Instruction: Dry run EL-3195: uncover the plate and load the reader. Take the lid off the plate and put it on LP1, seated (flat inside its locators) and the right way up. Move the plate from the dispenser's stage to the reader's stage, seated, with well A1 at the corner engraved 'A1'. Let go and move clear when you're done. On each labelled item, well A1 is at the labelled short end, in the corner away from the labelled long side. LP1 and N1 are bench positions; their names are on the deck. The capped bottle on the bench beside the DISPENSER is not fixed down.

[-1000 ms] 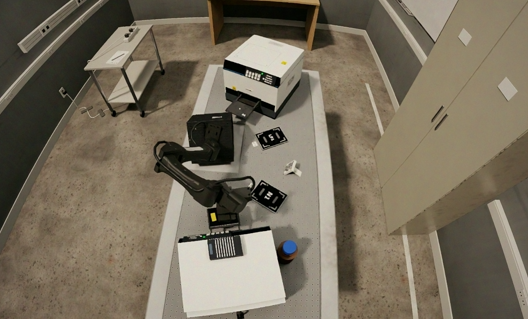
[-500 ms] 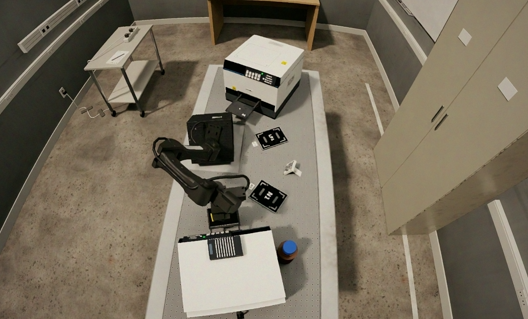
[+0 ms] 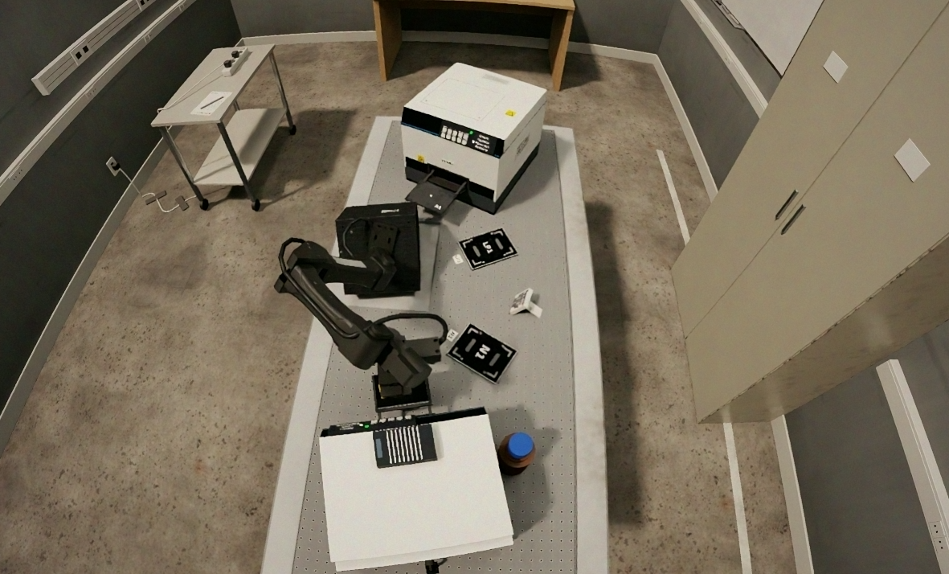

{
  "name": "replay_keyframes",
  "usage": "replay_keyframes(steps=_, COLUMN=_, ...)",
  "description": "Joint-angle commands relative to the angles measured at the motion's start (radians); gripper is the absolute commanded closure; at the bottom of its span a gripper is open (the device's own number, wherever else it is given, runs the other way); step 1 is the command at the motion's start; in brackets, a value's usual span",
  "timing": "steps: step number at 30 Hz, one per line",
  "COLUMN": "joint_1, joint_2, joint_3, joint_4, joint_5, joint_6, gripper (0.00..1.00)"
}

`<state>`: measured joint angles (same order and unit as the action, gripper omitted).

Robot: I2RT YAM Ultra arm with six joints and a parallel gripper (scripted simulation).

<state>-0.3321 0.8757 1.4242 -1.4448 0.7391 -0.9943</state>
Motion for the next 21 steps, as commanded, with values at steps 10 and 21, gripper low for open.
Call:
replay_keyframes(steps=10, joint_1=-0.118, joint_2=-0.045, joint_3=-0.068, joint_4=0.144, joint_5=-0.108, joint_6=-0.137, gripper=0.0)
replay_keyframes(steps=21, joint_1=-0.22, joint_2=-0.055, joint_3=-0.126, joint_4=0.24, joint_5=-0.183, joint_6=-0.223, gripper=0.0)
